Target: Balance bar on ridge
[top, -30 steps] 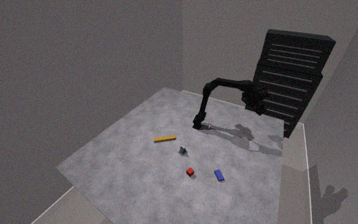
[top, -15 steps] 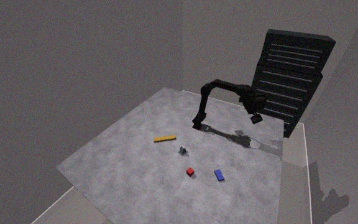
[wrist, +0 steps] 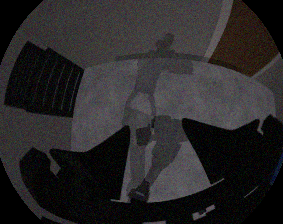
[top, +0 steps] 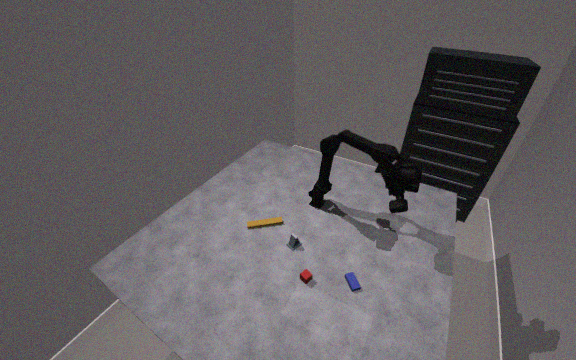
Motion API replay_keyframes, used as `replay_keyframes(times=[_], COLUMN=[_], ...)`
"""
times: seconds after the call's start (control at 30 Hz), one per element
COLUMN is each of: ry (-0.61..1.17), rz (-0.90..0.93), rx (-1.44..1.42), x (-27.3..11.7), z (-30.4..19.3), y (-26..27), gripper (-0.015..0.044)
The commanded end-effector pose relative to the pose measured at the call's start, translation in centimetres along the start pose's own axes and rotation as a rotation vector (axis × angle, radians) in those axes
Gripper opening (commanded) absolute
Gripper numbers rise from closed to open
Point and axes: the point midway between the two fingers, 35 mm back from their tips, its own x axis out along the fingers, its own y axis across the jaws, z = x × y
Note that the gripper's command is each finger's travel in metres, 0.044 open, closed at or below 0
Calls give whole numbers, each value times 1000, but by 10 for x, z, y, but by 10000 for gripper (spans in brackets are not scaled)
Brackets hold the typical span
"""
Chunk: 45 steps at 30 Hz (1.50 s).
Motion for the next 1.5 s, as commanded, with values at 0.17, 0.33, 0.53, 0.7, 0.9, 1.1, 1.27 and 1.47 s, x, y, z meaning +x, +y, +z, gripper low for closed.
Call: replay_keyframes(times=[0.17,0.33,0.53,0.7,0.9,1.1,1.27,1.47], ry=[16,20,25,28,31,33,33,31], rz=[-90,-135,-190,-235,-288,-339,-380,-423], rx=[197,297,419,521,644,767,870,993], x=[-14,-22,-34,-44,-56,-69,-80,-92], z=[-28,-44,-66,-85,-109,-135,-158,-187], y=[-48,-71,-95,-114,-133,-150,-162,-173], gripper=[315,315,315,315,315,315,315,315])
